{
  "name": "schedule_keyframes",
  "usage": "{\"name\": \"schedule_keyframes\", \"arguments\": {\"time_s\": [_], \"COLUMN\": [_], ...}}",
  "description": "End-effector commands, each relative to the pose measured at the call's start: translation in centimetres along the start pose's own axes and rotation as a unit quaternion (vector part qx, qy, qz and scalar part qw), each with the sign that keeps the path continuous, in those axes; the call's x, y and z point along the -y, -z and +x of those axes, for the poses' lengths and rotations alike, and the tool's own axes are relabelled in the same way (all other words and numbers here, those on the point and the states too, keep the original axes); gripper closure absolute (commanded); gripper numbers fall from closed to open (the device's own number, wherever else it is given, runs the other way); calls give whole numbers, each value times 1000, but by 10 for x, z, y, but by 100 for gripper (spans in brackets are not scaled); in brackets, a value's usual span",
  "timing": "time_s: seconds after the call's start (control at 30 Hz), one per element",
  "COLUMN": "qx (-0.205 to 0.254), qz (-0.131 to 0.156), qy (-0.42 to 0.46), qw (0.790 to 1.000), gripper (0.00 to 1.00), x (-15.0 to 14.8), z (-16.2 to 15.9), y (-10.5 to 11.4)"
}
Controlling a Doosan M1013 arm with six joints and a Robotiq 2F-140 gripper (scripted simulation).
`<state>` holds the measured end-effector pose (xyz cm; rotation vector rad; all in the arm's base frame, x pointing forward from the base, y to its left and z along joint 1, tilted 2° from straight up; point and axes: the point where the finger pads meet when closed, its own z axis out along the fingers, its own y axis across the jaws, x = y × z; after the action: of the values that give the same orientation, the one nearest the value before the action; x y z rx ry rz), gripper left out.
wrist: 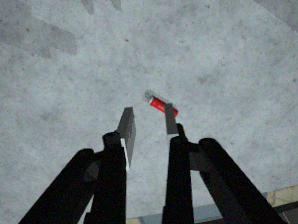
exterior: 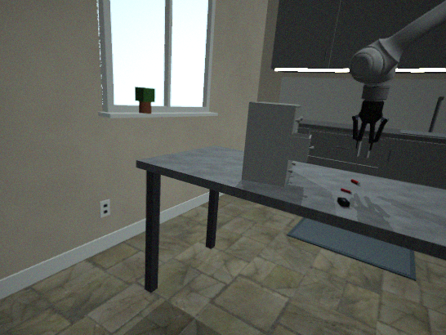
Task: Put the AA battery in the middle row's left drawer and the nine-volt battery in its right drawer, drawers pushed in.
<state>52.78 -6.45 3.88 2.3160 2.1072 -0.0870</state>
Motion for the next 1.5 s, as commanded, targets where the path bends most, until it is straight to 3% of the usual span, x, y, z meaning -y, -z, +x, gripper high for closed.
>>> {"name": "schedule_keyframes", "arguments": {"time_s": [0.0, 0.13, 0.3, 0.37, 0.4, 1.47], "qx": [-15, -12, -18, -18, -30, -31], "qz": [-4, -5, -9, -9, -13, -13], "qy": [138, 245, 373, 373, 435, 436], "qw": [990, 969, 928, 928, 900, 899], "gripper": [80, 80, 80, 80, 80, 83], "x": [-9, -12, -14, -14, -14, -14], "z": [-22, -34, -41, -41, -41, -41], "y": [-32, -51, -60, -60, -61, -67]}}
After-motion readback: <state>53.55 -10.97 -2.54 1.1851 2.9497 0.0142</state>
